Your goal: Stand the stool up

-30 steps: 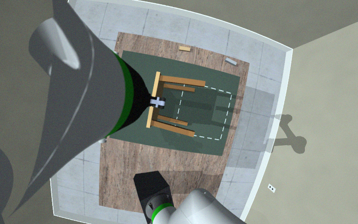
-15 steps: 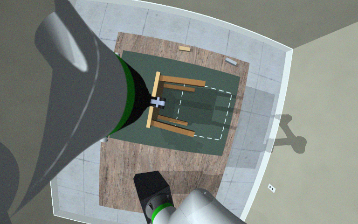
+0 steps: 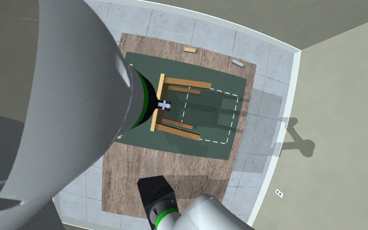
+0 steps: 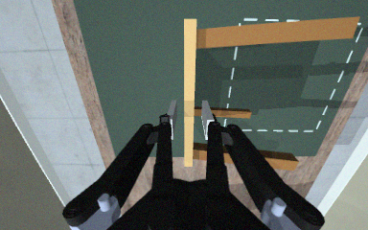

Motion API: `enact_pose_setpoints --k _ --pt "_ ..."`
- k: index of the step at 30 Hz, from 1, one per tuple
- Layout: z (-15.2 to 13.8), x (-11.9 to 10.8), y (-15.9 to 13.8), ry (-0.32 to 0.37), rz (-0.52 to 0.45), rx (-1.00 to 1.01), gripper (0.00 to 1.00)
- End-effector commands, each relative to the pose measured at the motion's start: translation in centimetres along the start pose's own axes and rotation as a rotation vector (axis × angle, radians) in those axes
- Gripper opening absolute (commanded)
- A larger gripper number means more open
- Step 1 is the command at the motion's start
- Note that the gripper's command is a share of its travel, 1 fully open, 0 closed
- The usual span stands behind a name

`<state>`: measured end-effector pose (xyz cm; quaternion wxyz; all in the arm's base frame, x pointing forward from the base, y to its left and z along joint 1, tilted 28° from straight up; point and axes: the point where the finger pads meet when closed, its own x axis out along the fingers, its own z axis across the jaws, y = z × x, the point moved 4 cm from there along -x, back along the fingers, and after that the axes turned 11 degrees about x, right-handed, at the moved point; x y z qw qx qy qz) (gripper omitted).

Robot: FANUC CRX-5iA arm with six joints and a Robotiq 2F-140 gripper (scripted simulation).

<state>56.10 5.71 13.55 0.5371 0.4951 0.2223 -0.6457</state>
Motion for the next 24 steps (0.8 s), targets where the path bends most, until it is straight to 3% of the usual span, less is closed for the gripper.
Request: enact_pose_setpoints --k 1,15,24 --pt "0.0 1.2 0.1 0.001 0.002 0.0 0.33" --pt "0.0 5.1 0.1 0.001 0.002 0.0 0.33" --pt "0.0 5.8 0.1 0.001 0.002 0.0 0.33"
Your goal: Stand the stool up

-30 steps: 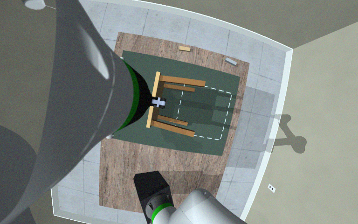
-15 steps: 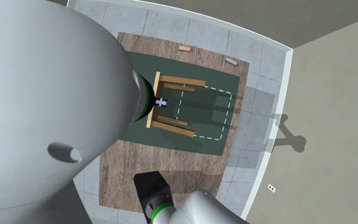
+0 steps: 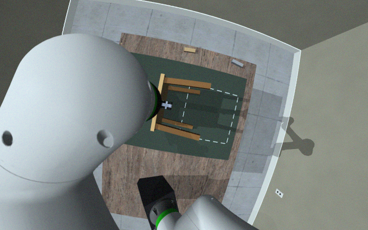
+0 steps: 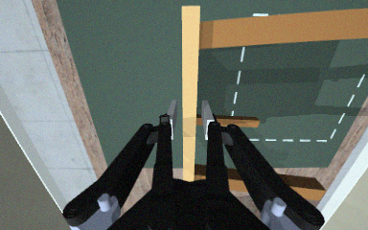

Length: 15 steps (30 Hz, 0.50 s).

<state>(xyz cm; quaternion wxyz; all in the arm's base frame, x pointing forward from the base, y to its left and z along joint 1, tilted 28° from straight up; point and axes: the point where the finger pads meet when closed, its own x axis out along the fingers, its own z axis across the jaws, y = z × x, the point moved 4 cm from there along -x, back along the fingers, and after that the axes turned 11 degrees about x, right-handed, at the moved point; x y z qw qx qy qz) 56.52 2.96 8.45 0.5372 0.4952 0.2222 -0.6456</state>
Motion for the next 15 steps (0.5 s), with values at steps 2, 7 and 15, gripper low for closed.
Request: enact_pose_setpoints --k 2,7,15 --pt "-0.03 0.01 0.05 0.001 0.002 0.0 0.33" --pt "-0.03 0.01 0.05 0.001 0.002 0.0 0.1" --pt "-0.03 0.01 0.05 0.001 0.002 0.0 0.1"
